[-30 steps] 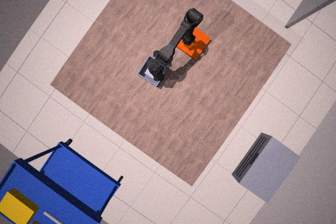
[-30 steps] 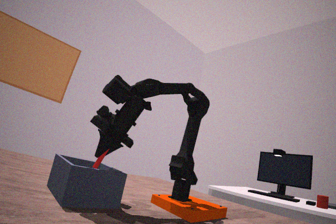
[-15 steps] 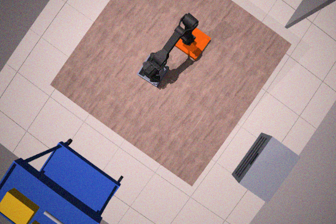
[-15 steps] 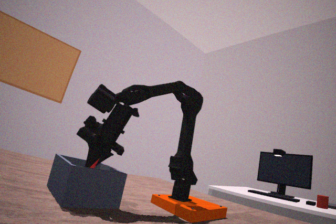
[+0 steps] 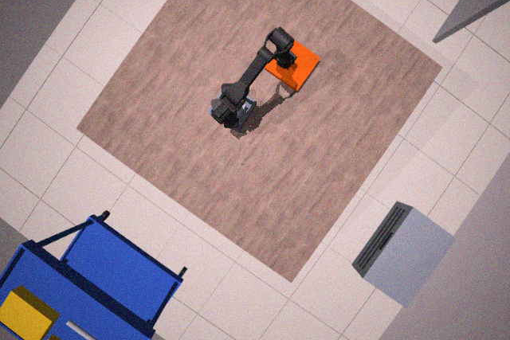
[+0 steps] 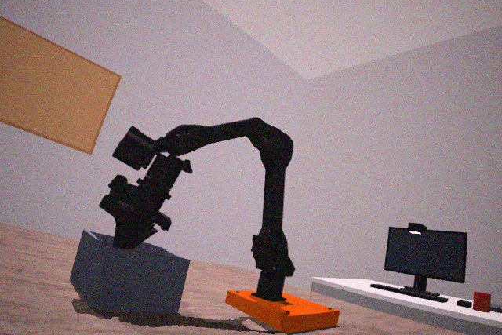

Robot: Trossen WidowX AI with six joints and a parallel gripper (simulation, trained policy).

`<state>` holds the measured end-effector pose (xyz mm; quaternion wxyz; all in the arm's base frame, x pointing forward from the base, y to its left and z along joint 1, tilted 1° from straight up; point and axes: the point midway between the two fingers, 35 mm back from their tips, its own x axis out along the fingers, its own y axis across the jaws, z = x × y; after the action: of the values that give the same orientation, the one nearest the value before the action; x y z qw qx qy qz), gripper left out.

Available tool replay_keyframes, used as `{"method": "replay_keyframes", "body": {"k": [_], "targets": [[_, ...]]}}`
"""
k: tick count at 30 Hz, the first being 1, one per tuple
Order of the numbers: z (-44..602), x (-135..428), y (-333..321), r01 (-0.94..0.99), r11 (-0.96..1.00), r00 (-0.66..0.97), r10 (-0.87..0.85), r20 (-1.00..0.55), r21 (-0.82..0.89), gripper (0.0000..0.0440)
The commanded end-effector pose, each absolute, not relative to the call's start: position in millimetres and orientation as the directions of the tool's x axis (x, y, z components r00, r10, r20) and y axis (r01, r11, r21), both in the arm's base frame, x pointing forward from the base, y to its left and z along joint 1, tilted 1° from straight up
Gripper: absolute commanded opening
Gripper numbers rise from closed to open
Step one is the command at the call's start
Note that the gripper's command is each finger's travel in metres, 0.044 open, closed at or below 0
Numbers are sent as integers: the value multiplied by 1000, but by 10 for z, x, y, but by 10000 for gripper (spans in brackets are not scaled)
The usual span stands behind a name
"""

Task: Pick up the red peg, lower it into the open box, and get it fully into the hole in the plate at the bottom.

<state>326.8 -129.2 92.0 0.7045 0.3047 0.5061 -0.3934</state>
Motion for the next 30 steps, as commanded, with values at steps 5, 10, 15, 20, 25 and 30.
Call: {"method": "replay_keyframes", "body": {"k": [5,10,15,20,25,30], "targets": [[961,3394,-1382,846,534,167,-236,-957,16,140],[964,3453,-1454,838,545,155,-231,-961,4,132],[957,3492,-1532,833,553,140,-224,-964,-7,125],[940,3512,-1613,830,557,125,-217,-968,-18,119],[920,3517,-1697,829,558,109,-209,-972,-27,114],[924,3511,-1803,830,556,99,-210,-973,-36,112]]}}
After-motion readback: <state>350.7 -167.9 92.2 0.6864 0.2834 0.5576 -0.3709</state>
